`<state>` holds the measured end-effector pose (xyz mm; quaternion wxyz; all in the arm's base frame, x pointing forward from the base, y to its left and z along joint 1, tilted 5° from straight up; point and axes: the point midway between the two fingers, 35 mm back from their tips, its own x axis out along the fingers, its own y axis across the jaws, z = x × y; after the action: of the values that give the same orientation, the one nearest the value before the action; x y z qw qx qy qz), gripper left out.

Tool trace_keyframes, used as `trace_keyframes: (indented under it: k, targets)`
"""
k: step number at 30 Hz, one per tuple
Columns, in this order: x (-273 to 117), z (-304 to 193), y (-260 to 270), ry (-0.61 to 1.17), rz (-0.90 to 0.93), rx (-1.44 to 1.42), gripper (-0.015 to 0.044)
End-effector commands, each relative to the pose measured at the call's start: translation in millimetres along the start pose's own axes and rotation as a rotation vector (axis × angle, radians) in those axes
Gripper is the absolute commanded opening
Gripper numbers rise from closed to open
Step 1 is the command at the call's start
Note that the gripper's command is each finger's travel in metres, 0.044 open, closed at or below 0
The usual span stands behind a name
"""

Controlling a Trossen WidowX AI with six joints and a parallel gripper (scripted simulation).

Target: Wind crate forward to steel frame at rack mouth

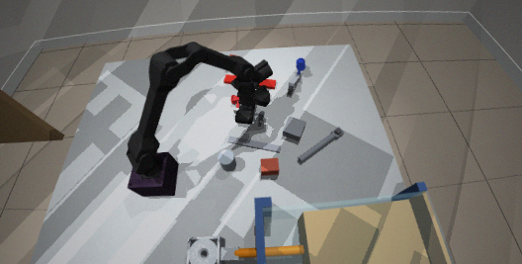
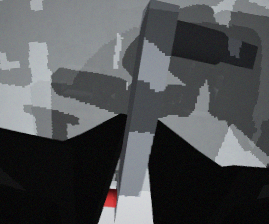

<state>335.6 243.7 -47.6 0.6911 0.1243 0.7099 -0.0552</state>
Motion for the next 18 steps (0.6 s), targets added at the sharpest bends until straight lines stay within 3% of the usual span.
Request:
trace_keyframes:
  k: [1,5,13,18]
  targets:
    - [-0.4,0.2,0.4,-0.002,0.001,0.0,0.0]
    - [-27.3,3.9,4.6,-0.002,0.0,0.0,0.0]
    - [-146.0,2.1,3.3,-0.001,-0.007,0.0,0.0]
    - [-156.9,0.5,1.6,-0.001,-0.008,0.0,0.0]
